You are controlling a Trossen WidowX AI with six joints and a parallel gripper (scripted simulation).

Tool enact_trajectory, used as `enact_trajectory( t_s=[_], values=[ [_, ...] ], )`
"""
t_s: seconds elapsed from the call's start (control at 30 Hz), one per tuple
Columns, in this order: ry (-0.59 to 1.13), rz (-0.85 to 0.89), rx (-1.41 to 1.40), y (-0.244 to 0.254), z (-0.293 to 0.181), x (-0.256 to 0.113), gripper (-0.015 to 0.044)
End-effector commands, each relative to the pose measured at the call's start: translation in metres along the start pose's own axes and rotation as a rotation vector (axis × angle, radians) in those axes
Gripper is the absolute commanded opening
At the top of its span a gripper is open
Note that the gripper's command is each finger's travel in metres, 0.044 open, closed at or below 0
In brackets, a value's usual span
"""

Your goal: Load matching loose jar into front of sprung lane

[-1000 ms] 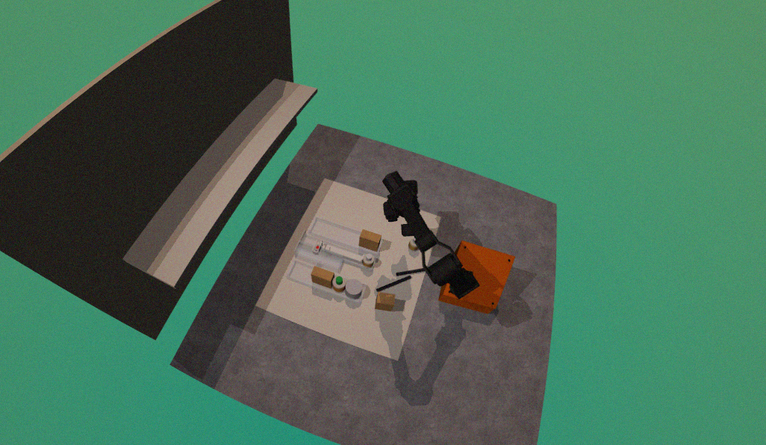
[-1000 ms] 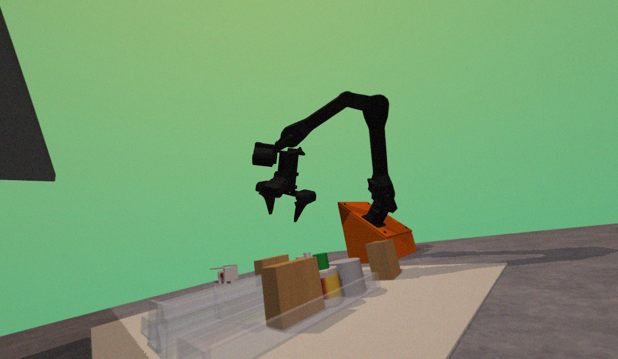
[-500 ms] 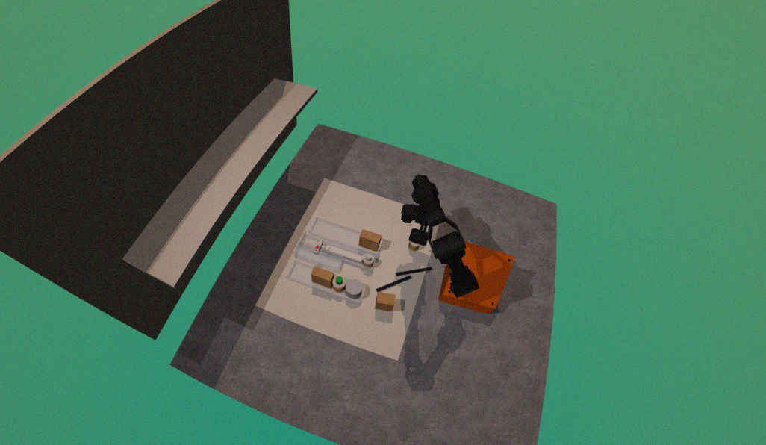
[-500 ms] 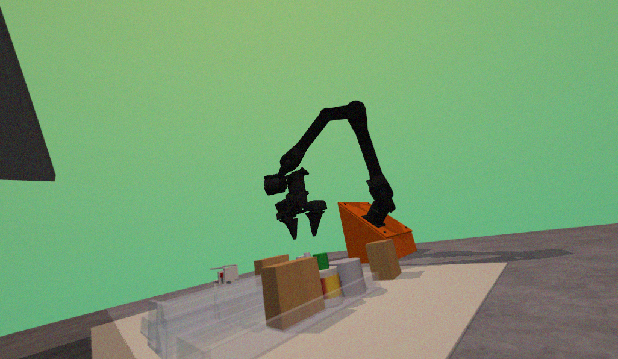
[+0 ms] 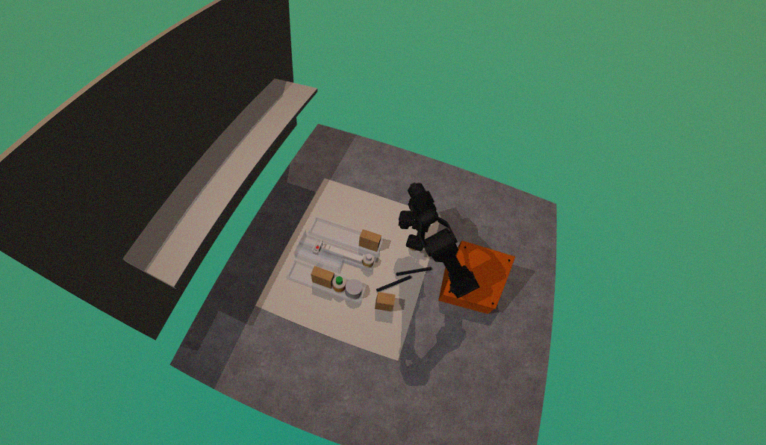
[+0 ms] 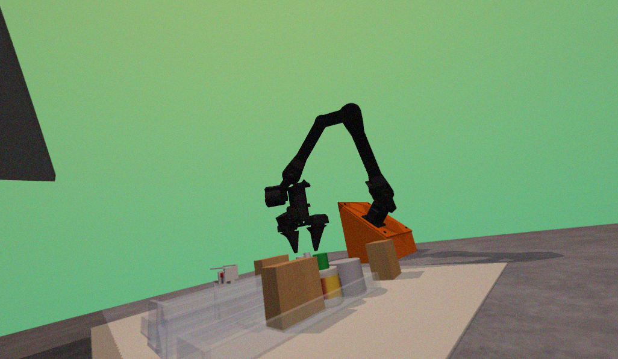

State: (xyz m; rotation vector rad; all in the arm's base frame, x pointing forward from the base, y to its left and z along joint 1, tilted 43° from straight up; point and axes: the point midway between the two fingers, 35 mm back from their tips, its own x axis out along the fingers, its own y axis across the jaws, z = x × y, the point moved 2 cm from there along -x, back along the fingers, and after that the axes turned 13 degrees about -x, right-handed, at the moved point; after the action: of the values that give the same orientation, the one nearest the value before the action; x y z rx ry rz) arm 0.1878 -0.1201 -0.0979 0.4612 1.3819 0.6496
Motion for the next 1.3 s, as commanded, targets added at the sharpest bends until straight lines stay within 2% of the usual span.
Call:
enact_trajectory(
  t_s=[0.0, 0.73, 1.07, 1.23, 1.27],
  values=[
    [0.001, 0.013, 0.010, 0.002, -0.002, 0.007, 0.0440],
    [0.000, 0.014, 0.010, 0.003, -0.002, 0.039, 0.0440],
    [0.000, 0.014, 0.010, 0.003, -0.002, 0.039, 0.0177],
    [0.000, 0.014, 0.010, 0.003, -0.002, 0.039, 0.0144],
    [0.000, 0.014, 0.010, 0.003, -0.002, 0.039, 0.0118]
  ],
)
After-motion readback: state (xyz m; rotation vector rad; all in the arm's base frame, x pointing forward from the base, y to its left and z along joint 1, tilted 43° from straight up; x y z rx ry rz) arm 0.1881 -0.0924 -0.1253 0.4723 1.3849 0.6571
